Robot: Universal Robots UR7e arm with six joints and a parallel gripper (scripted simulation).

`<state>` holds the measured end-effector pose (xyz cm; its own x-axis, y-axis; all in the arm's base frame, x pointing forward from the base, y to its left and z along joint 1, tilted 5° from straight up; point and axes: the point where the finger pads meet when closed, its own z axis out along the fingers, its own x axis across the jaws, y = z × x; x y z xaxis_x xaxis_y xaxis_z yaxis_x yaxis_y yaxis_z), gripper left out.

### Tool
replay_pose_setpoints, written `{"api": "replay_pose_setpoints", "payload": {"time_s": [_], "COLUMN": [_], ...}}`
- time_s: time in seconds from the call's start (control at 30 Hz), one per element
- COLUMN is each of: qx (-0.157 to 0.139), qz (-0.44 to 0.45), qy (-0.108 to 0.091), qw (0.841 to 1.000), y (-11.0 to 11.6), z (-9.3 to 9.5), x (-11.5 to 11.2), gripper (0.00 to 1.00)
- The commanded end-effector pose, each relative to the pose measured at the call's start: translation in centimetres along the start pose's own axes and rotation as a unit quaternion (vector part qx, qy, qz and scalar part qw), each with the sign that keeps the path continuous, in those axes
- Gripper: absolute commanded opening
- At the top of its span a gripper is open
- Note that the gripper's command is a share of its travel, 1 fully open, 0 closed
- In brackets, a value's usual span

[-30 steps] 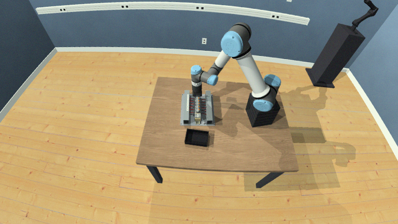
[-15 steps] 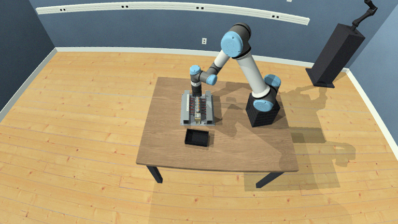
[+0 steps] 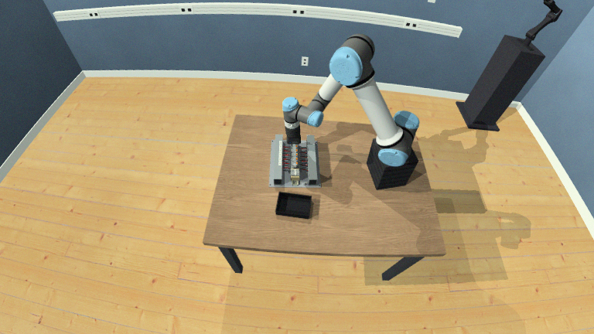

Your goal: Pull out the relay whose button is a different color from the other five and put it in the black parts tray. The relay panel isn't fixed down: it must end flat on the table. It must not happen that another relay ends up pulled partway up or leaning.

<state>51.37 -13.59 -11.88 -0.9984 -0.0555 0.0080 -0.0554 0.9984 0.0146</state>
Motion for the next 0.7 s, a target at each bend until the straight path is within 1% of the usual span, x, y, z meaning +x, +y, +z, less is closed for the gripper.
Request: {"api": "replay_pose_setpoints", "payload": {"time_s": [0.0,0.13,0.43,0.67], "qx": [0.000,0.000,0.000,0.000], "qz": [0.000,0.000,0.000,0.000], "qy": [-0.007,-0.013,-0.016,-0.026], "qw": [1.000,1.000,1.000,1.000], "y": [-0.03,-0.03,-0.03,-0.03], "z": [-0.06,-0.07,-0.07,-0.07], "x": [0.00,0.03,0.05,0.10], "gripper": [0.00,0.00,0.00,0.00]}}
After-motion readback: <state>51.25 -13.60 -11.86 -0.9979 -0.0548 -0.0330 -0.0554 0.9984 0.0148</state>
